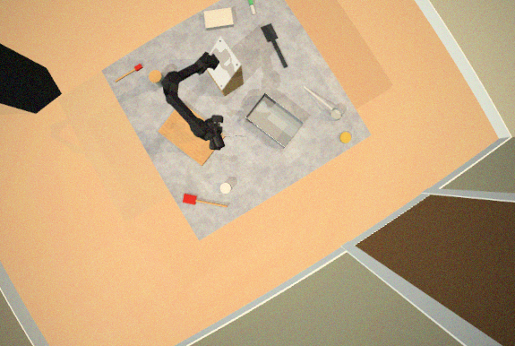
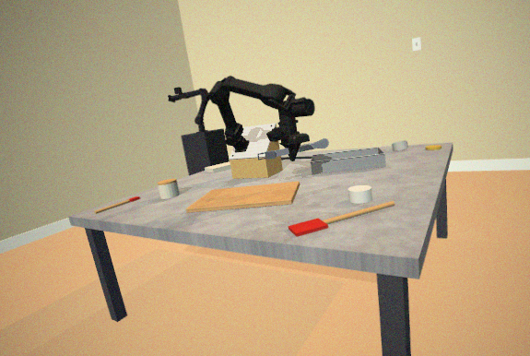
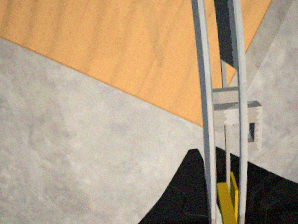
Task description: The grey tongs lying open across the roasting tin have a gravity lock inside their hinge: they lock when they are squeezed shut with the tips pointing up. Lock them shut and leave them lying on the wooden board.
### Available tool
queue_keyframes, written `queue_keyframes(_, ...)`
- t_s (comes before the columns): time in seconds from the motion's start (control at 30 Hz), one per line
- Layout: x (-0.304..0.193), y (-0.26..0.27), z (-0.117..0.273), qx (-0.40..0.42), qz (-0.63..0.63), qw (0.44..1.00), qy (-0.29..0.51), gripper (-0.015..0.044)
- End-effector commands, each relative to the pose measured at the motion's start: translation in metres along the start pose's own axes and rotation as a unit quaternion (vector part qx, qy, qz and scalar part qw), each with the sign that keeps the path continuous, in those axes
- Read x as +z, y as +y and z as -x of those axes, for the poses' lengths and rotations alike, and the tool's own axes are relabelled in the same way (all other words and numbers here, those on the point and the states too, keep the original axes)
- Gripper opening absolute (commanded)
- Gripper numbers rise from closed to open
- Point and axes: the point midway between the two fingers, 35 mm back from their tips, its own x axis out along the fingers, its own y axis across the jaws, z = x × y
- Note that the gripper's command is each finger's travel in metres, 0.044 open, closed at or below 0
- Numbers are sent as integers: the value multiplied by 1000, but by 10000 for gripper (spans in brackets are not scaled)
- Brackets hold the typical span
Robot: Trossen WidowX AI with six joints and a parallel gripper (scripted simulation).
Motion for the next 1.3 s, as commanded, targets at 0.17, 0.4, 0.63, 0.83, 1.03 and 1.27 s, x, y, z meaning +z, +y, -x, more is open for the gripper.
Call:
queue_keyframes(0.17, 69, 5, 2, 0, -142, 990, 8, -150)
queue_keyframes(0.4, 123, 1, 4, 4, -254, 967, 7, -150)
queue_keyframes(0.63, 175, -11, 9, 13, -361, 932, 2, -150)
queue_keyframes(0.83, 192, -17, 12, 17, -398, 917, -1, -150)
queue_keyframes(1.03, 192, -18, 10, 14, -400, 916, 12, -150)
queue_keyframes(1.27, 189, -22, 1, 2, -411, 907, 96, -150)
